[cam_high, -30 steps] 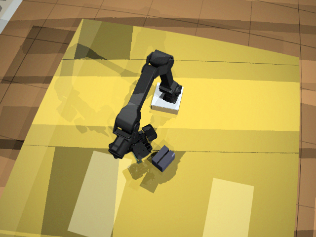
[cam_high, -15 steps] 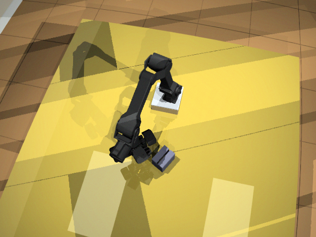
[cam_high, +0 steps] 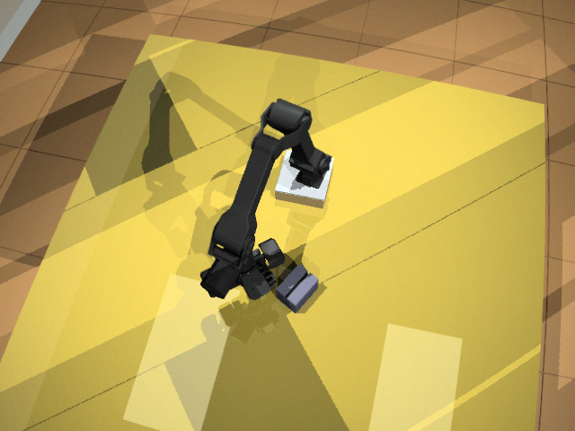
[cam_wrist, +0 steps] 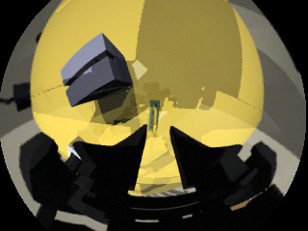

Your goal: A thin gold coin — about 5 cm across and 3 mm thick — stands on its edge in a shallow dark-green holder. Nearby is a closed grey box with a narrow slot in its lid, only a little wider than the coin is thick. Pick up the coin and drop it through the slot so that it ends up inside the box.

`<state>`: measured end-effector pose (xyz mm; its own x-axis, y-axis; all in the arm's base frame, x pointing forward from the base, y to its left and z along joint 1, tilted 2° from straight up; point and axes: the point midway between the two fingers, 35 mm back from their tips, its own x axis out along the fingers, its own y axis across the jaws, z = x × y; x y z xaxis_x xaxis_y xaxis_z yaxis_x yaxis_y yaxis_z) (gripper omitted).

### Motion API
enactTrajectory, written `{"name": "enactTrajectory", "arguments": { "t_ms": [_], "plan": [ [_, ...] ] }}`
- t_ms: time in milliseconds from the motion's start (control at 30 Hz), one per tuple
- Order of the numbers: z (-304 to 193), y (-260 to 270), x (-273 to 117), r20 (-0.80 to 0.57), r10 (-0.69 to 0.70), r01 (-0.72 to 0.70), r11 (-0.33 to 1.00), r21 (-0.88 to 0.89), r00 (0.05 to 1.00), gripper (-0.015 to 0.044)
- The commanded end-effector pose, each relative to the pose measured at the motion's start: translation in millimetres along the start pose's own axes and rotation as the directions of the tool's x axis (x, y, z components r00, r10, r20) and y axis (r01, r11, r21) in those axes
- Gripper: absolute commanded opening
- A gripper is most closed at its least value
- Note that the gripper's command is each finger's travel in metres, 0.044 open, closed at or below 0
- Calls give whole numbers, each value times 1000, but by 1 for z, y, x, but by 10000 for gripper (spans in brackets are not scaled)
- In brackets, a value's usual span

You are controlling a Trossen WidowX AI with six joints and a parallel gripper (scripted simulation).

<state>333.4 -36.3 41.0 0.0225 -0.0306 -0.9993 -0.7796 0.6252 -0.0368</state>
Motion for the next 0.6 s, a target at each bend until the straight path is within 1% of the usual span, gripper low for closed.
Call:
{"name": "enactTrajectory", "arguments": {
  "t_ms": [0,567],
  "plan": [
    [-2,3,13,-14,15,-15,1000,2,1000,161],
    [-3,4,40,-14,16,-16,1000,2,1000,161]
  ]
}}
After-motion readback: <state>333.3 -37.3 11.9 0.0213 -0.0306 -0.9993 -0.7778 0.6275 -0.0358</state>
